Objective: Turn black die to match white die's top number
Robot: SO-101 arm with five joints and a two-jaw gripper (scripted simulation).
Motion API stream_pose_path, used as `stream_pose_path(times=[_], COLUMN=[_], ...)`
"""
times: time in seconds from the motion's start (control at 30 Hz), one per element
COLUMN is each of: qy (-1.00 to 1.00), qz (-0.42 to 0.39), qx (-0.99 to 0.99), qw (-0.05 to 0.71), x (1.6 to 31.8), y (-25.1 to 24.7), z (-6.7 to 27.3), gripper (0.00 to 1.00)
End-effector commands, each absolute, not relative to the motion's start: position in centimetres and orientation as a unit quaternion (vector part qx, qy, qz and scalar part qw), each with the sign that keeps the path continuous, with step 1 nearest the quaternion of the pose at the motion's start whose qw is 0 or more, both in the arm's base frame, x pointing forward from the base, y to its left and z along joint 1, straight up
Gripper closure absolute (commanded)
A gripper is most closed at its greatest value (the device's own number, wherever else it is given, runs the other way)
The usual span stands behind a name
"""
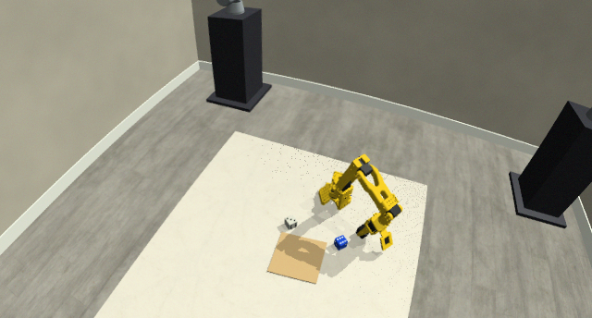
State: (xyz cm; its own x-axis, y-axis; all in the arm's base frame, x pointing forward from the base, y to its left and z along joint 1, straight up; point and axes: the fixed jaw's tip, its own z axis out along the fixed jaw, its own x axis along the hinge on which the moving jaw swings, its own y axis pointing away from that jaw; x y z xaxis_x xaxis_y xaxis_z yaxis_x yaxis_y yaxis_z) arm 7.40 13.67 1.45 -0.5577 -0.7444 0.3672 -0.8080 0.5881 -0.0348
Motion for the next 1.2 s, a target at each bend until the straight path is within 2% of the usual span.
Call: stream_pose_path(times=[0.0,0.77,1.17], qy=[-0.882,-0.882,-0.882], qz=[0.079,0.077,0.077], qx=[0.445,0.444,0.444], qw=[0.132,0.134,0.134], x=[8.11,8.37,8.37], y=[14.31,14.11,14.11], z=[2.26,2.26,2.26], gripper=[0.79,0.84,1.00])
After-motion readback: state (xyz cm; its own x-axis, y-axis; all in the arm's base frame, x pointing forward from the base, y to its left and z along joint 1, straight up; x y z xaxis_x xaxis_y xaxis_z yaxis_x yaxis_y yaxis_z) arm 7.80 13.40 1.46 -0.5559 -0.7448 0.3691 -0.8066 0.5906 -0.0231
